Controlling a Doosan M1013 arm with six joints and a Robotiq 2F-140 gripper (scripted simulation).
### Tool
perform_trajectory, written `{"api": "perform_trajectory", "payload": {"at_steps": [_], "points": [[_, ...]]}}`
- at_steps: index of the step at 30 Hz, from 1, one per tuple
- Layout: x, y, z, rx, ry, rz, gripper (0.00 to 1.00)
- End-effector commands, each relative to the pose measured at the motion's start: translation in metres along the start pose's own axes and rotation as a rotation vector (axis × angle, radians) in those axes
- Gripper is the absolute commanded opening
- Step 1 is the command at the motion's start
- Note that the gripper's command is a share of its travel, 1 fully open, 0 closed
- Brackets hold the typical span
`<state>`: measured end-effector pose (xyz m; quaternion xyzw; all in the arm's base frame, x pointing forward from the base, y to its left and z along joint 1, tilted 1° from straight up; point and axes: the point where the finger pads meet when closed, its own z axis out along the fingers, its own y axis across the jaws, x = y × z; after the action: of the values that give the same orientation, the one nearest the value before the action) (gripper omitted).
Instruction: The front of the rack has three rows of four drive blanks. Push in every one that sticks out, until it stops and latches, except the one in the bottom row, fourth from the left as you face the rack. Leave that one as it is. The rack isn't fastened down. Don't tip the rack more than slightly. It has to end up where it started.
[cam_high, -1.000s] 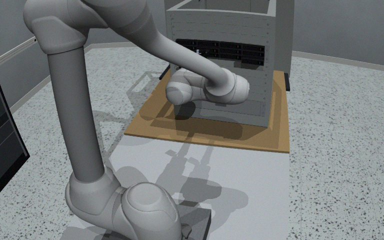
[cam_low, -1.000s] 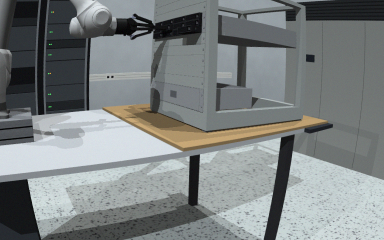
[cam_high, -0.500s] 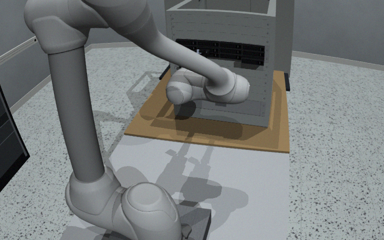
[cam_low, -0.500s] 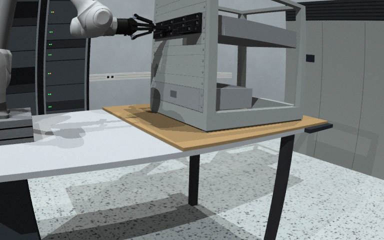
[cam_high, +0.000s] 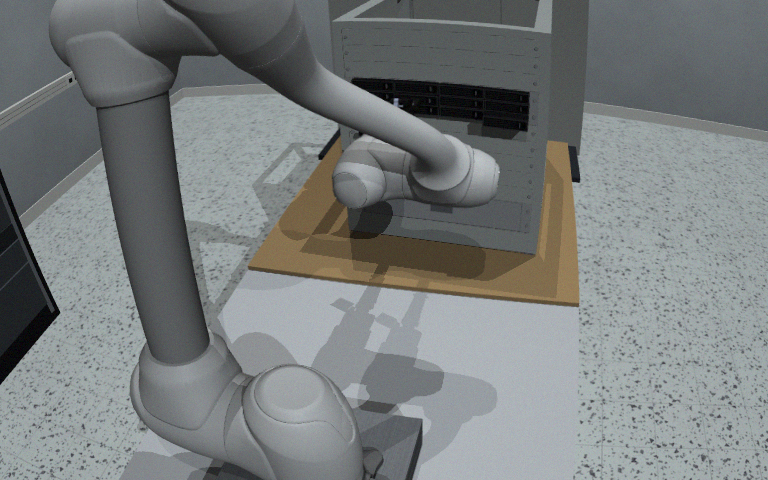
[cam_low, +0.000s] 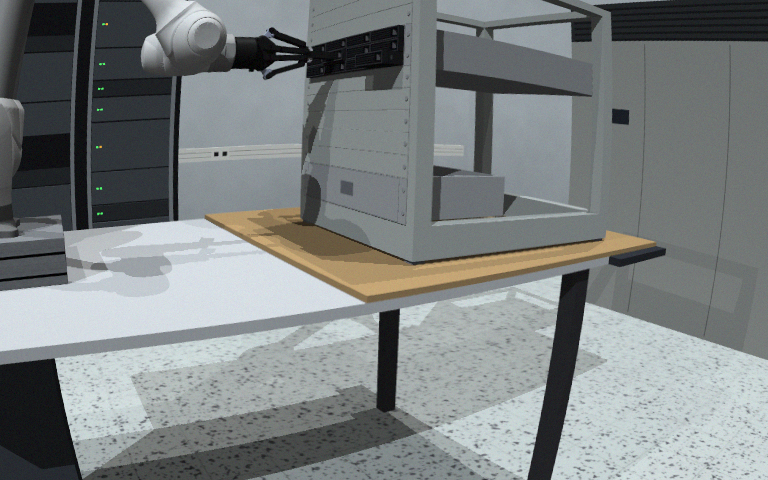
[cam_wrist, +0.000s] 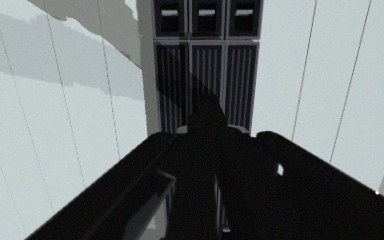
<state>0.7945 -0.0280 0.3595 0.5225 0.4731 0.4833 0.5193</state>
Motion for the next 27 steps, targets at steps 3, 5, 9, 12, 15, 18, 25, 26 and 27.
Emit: {"api": "perform_trajectory", "payload": {"at_steps": [3,5,9,12,15,18,25,26,27], "points": [[0.0,0.0009,0.0015,-0.001,0.0,0.0,0.1],[0.0,0.0009,0.0015,-0.001,0.0,0.0,0.1],[0.0,0.0009,0.0015,-0.001,0.0,0.0,0.1],[0.0,0.0009,0.0027,-0.001,0.0,0.0,0.1],[0.0,0.0009,0.0033,-0.001,0.0,0.0,0.1],[0.0,0.0009,0.0044,-0.001,0.0,0.0,0.1],[0.0,0.0009,0.0045,-0.001,0.0,0.0,0.1],[0.0,0.0009,0.0045,-0.001,0.0,0.0,0.1],[0.0,0.0009,0.0047,-0.001,0.0,0.0,0.1]]}}
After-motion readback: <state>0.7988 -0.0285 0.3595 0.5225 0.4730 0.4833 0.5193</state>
